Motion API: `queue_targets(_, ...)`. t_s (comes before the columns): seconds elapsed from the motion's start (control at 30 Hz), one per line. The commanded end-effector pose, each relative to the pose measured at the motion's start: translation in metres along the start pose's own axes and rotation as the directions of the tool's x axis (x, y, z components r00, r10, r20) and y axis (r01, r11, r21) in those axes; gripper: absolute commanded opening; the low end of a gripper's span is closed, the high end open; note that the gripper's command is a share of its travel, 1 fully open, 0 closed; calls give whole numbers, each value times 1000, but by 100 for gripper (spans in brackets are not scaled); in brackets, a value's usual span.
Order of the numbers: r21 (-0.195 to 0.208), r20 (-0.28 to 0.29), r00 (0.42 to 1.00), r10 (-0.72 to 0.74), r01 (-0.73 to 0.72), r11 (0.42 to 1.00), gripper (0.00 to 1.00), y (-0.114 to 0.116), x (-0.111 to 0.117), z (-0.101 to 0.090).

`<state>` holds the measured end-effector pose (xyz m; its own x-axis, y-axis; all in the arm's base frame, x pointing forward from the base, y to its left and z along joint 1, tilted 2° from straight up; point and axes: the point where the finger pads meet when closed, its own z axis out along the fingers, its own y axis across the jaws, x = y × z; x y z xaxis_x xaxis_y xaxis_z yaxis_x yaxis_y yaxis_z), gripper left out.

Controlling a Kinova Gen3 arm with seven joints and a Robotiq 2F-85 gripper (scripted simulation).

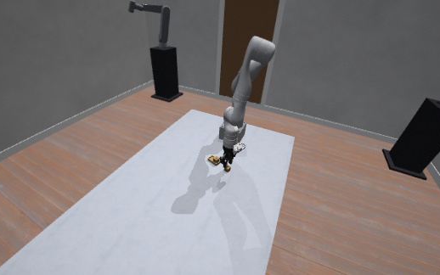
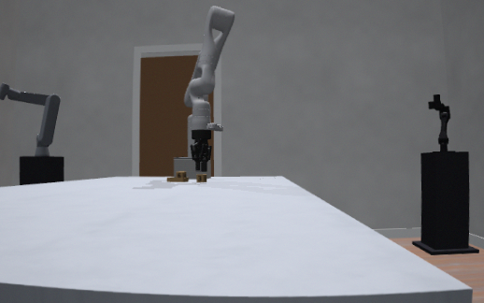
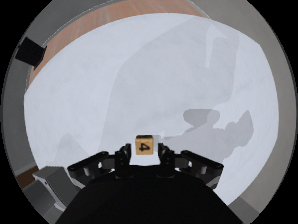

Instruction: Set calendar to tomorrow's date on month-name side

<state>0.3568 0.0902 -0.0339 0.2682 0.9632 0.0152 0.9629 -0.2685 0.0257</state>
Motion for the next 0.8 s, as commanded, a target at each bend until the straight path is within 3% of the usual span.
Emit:
queue_targets(0.0,-1,-1,1000,0,0,1000,46,0,0,0)
queue_targets(0.43,-1,-1,1000,0,0,1000,46,0,0,3)
queue_targets(0.77,-1,-1,1000,0,0,1000,46,0,0,19)
